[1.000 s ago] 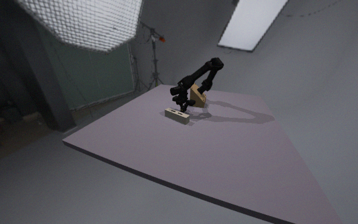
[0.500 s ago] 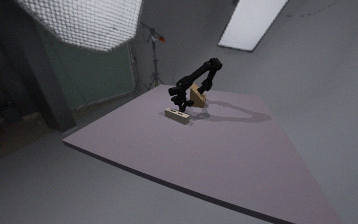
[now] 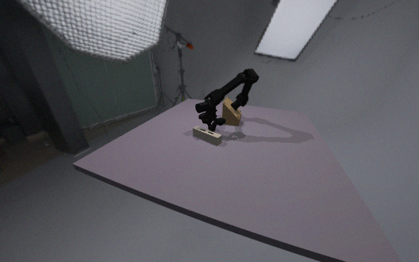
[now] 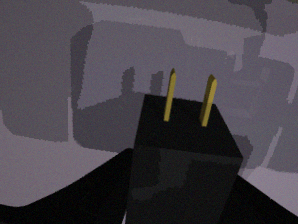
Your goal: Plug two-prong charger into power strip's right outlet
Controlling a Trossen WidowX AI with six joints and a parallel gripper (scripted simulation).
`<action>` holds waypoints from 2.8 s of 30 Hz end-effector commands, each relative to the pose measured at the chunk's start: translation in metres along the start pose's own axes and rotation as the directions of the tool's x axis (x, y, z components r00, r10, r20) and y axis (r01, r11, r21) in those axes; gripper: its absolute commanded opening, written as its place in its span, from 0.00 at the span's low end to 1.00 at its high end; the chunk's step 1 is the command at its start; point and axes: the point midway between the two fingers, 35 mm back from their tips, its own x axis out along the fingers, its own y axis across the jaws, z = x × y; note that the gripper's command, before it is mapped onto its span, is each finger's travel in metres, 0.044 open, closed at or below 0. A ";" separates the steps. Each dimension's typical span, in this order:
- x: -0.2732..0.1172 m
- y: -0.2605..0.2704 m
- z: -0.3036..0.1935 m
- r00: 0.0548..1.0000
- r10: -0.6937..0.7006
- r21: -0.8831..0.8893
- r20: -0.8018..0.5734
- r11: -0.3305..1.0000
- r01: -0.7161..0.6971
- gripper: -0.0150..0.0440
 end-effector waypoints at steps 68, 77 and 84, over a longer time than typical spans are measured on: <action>-0.001 -0.001 0.032 1.000 0.005 0.018 -0.001 1.000 -0.005 0.25; -0.001 -0.001 0.033 1.000 0.005 0.017 -0.001 1.000 -0.005 0.25; -0.001 -0.001 0.034 1.000 0.005 0.017 -0.001 1.000 -0.005 0.25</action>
